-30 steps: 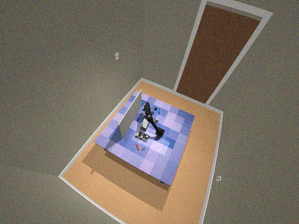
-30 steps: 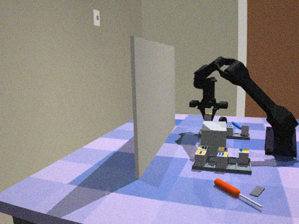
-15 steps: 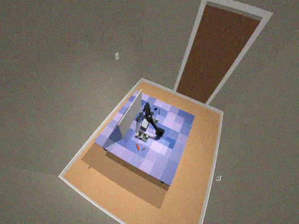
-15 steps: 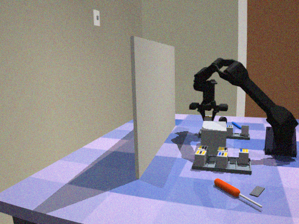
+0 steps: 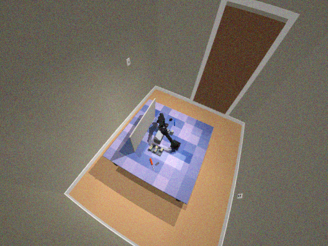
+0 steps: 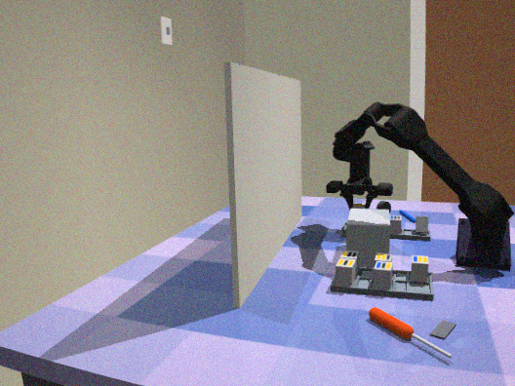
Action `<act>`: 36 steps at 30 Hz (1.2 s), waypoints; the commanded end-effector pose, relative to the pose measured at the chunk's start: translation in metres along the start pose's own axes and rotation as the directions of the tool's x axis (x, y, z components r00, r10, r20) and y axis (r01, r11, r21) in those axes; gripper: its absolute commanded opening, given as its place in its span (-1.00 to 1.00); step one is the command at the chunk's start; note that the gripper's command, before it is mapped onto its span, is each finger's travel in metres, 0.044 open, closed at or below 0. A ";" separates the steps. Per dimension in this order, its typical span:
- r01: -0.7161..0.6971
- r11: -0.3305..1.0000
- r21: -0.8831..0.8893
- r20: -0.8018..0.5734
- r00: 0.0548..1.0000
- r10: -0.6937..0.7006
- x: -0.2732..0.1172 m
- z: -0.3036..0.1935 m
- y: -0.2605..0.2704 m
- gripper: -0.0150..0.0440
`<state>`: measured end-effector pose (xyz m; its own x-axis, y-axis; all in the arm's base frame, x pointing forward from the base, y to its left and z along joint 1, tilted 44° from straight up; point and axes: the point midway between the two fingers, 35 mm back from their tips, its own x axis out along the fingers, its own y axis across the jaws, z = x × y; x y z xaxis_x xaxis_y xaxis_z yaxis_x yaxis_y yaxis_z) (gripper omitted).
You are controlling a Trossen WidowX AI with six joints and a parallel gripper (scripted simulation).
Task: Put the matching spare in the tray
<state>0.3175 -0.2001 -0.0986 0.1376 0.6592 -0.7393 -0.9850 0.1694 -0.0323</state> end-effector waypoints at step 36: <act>0.000 1.000 0.000 0.002 1.000 0.000 0.020 0.002 0.002 0.40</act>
<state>0.3185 -0.1850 -0.1130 0.1373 0.6607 -0.7380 -0.9851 0.1689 -0.0321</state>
